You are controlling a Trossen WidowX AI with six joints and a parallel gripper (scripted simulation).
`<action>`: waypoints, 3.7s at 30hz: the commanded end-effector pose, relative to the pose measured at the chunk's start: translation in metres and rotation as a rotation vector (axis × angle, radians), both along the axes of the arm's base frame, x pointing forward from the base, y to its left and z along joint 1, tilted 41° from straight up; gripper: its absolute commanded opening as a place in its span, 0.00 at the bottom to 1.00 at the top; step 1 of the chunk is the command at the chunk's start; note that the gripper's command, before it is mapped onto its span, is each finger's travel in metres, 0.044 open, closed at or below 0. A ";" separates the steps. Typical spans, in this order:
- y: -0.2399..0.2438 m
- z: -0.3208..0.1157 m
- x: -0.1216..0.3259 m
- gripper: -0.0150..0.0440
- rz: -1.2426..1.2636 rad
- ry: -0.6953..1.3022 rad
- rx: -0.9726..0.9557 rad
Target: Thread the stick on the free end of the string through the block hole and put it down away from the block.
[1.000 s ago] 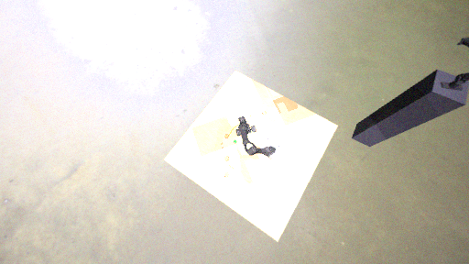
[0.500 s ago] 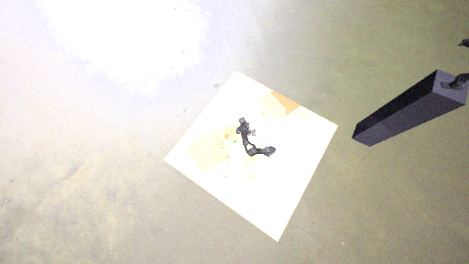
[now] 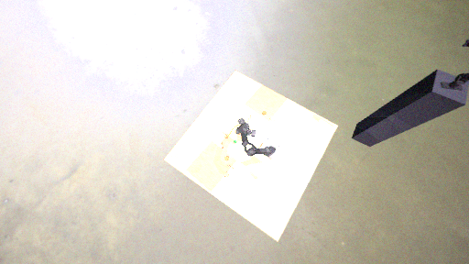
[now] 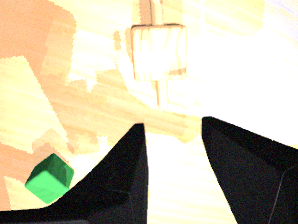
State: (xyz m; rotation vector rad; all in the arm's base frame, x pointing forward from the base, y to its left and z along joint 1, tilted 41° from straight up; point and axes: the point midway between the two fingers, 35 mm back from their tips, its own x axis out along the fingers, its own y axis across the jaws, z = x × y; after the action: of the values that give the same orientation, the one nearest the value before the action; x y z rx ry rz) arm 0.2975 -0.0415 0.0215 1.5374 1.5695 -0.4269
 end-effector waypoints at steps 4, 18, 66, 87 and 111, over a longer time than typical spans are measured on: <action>0.009 -0.010 0.002 0.46 -0.006 0.006 0.008; 0.024 -0.027 0.005 0.46 -0.006 0.005 0.009; 0.045 -0.045 0.007 0.25 -0.054 0.004 -0.067; 0.053 -0.038 0.003 0.25 -0.057 -0.002 -0.064; 0.078 -0.020 -0.008 0.25 -0.061 -0.005 -0.060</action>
State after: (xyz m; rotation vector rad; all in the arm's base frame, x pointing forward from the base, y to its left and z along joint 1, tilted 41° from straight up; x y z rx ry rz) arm 0.2914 0.0330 -0.0011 1.5389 1.4978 -0.4909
